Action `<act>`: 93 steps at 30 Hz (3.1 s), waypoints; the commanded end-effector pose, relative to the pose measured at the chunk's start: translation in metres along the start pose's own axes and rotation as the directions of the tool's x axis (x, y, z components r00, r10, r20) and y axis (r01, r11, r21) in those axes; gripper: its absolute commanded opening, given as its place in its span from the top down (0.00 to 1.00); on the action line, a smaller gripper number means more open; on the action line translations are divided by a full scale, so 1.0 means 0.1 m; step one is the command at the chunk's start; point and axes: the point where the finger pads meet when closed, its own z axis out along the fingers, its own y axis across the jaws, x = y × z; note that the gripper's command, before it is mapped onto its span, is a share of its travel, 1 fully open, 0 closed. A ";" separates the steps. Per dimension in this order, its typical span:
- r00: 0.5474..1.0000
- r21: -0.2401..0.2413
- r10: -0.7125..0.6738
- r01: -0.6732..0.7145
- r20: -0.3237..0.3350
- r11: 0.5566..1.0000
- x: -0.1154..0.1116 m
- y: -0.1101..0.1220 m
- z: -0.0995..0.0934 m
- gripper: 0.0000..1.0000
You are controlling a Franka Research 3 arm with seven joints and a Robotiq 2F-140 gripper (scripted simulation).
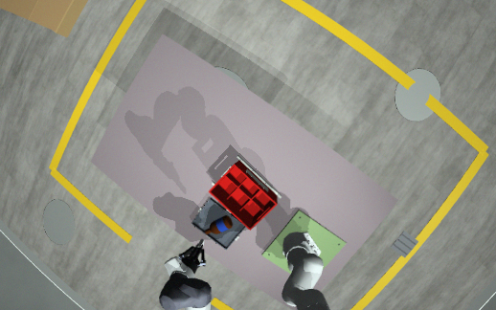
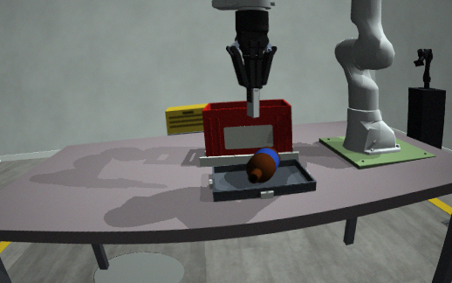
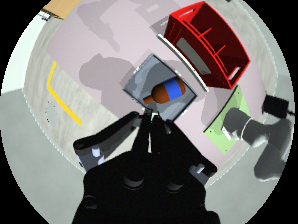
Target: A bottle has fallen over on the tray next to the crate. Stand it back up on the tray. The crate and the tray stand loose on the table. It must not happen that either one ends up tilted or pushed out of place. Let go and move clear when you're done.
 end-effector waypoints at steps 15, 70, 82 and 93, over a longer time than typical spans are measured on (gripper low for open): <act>0.804 0.016 -0.594 0.594 -0.031 0.804 0.01 -0.01 0.00 0.62; -0.426 0.046 -0.904 0.903 -0.037 -0.428 -0.02 0.00 0.42 0.62; -0.640 0.079 -0.766 0.762 -0.055 -0.643 -0.06 0.00 0.85 0.62; -0.640 0.079 -0.766 0.762 -0.055 -0.643 -0.08 0.00 1.07 0.62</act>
